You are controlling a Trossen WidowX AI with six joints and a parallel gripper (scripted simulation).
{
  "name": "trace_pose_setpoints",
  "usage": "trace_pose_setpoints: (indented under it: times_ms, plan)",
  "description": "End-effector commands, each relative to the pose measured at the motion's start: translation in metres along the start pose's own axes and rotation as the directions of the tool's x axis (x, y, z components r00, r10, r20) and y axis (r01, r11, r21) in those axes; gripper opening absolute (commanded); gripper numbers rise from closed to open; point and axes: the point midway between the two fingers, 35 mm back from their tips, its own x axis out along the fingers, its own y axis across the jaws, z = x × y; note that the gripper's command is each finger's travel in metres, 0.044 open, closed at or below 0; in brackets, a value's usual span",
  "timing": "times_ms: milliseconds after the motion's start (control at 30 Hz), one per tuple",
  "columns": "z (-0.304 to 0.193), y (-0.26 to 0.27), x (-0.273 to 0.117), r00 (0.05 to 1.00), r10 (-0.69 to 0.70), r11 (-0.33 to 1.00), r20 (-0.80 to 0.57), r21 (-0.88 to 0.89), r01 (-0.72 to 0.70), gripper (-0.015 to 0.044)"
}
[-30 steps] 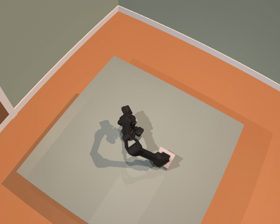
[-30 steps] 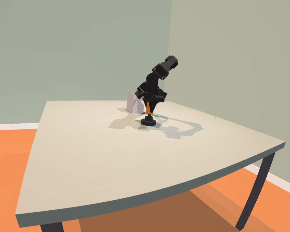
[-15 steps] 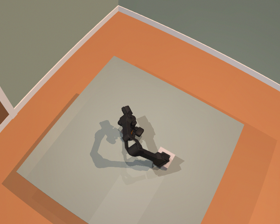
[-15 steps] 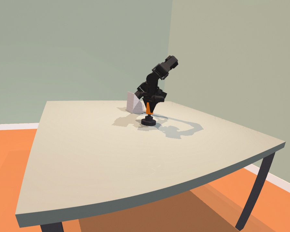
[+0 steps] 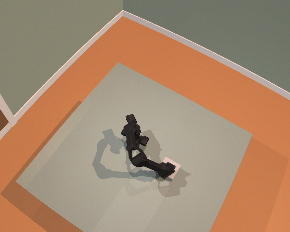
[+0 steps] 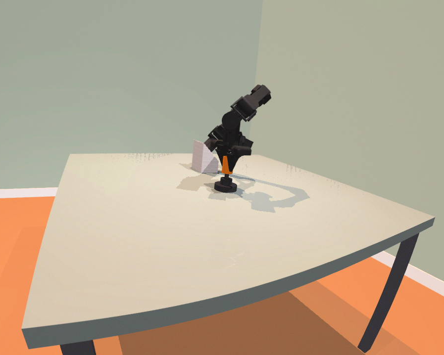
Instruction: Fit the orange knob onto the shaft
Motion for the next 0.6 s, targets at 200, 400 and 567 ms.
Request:
trace_pose_setpoints:
  times_ms: [200,400,567]
  plan:
    - [-0.0025,-0.0045,-0.0004,1.0,-0.004,0.993,-0.005,-0.118,0.004,0.0]
    - [-0.0041,-0.0061,0.0017,1.0,-0.004,0.993,-0.005,-0.119,0.004,0.0]
    - [-0.0039,-0.006,0.0024,1.0,-0.004,0.993,-0.005,-0.119,0.004,0.0]
